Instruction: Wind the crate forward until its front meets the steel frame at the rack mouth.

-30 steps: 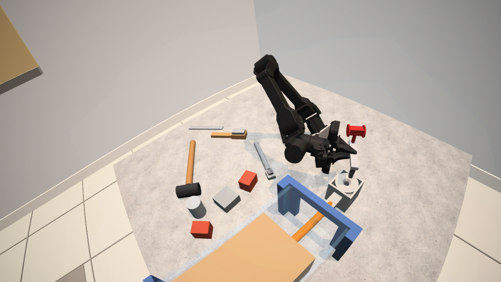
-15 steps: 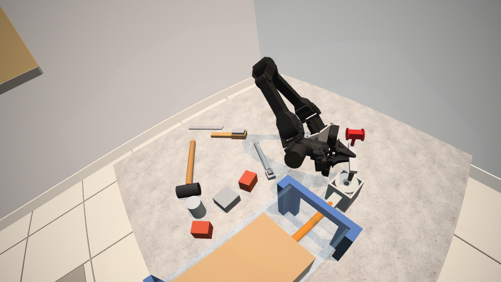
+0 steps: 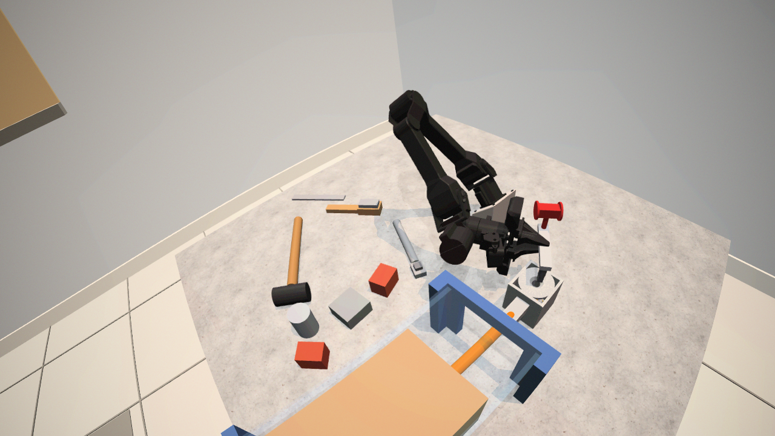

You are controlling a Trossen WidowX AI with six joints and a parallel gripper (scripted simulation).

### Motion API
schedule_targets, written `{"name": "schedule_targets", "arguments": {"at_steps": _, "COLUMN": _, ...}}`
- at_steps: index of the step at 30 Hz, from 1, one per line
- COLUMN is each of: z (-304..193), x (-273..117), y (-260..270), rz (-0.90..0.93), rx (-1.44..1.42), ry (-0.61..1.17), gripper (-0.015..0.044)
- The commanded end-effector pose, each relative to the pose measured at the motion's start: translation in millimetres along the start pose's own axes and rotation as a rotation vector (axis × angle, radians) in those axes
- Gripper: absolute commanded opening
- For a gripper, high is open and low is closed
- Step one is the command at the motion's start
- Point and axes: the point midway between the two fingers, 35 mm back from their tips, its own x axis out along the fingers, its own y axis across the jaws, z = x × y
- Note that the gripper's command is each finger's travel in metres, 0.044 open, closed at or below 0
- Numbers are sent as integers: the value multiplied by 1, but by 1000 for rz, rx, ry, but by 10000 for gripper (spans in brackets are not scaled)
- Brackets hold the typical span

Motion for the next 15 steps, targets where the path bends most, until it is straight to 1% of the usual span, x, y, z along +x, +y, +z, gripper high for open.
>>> {"name": "schedule_targets", "arguments": {"at_steps": 1, "z": 0, "x": -2, "y": 1, "rz": 10, "rx": -7, "ry": 2, "gripper": 0}}
{"name": "schedule_targets", "arguments": {"at_steps": 15, "z": 2, "x": -8, "y": -5, "rz": 9, "rx": -7, "ry": 0, "gripper": 0}}
